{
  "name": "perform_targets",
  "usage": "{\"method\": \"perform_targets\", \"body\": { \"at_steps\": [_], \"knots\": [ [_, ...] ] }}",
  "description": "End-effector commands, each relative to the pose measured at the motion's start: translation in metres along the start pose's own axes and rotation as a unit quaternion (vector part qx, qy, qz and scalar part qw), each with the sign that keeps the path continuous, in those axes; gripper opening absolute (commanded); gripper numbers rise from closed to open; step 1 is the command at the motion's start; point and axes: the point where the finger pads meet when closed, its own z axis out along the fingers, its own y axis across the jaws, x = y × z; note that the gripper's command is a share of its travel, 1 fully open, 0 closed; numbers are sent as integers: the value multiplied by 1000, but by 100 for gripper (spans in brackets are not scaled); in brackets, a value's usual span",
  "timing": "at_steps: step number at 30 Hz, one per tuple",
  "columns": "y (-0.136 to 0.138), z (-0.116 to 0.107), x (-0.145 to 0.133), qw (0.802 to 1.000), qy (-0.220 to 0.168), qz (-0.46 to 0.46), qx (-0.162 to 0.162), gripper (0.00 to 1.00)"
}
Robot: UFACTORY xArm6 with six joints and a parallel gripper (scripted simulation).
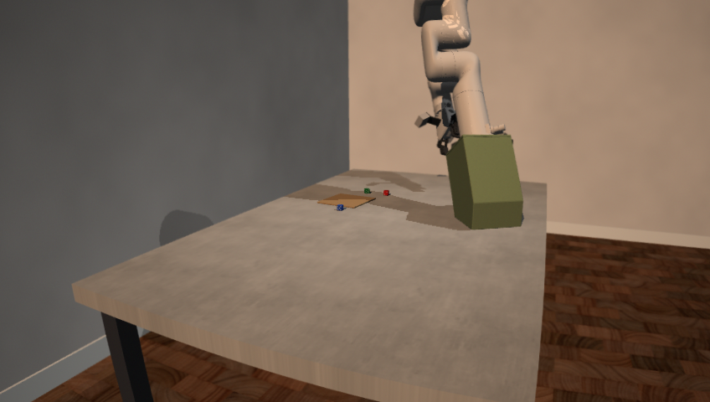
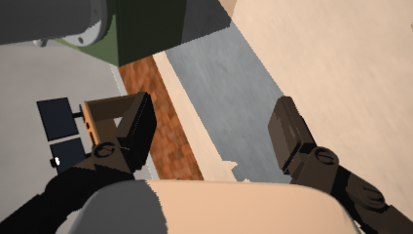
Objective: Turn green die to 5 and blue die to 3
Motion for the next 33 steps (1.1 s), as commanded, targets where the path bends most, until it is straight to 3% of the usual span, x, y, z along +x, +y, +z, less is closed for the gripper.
{"method": "perform_targets", "body": {
  "at_steps": [1, 4, 7, 8, 15, 22, 24, 25, 26, 32, 33],
  "knots": [
    [8, 1, -1, 997, -47, -60, -3, 100],
    [15, 1, 0, 990, -85, -113, -4, 100],
    [16, 1, 0, 990, -86, -115, -4, 100],
    [24, 0, 3, 978, -122, -168, -5, 100],
    [38, -2, 10, 952, -175, -251, -7, 100],
    [58, -5, 27, 901, -240, -363, -10, 100],
    [58, -5, 27, 901, -240, -363, -10, 100],
    [65, -7, 36, 876, -263, -405, -10, 100],
    [65, -7, 36, 875, -264, -407, -10, 100],
    [79, -9, 57, 820, -304, -484, -12, 100],
    [82, -9, 64, 803, -315, -506, -12, 100]
  ]
}}
